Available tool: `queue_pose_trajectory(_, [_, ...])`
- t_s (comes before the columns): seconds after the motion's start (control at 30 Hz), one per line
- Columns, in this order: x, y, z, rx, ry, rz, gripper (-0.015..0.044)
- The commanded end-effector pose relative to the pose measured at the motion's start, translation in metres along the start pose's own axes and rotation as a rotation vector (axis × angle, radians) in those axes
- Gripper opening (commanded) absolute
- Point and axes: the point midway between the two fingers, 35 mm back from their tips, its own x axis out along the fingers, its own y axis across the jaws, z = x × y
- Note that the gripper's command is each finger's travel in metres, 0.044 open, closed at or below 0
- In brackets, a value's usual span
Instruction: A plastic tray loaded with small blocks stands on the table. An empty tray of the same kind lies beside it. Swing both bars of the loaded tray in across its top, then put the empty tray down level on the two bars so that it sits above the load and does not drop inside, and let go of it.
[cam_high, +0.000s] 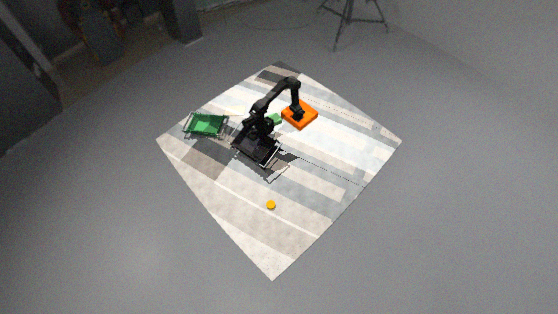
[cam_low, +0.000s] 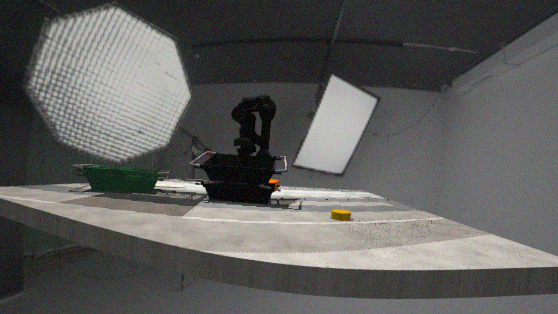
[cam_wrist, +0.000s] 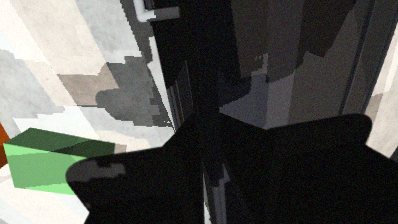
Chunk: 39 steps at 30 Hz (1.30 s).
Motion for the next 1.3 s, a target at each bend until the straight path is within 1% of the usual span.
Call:
queue_pose_trajectory(0.0, [0.004,0.006,0.000,-0.003,-0.001,0.023,0.0000])
queue_pose_trajectory(0.47, [0.004,0.006,0.000,-0.003,-0.001,0.023,0.0000])
queue_pose_trajectory(0.5, [0.000,0.000,0.000,0.000,0.000,0.001,0.0000])
queue_pose_trajectory(0.83, [0.011,0.009,0.000,-0.003,-0.001,0.023,0.0000])
queue_pose_trajectory(1.27, [0.011,0.009,0.000,-0.003,-0.001,0.023,0.0000])
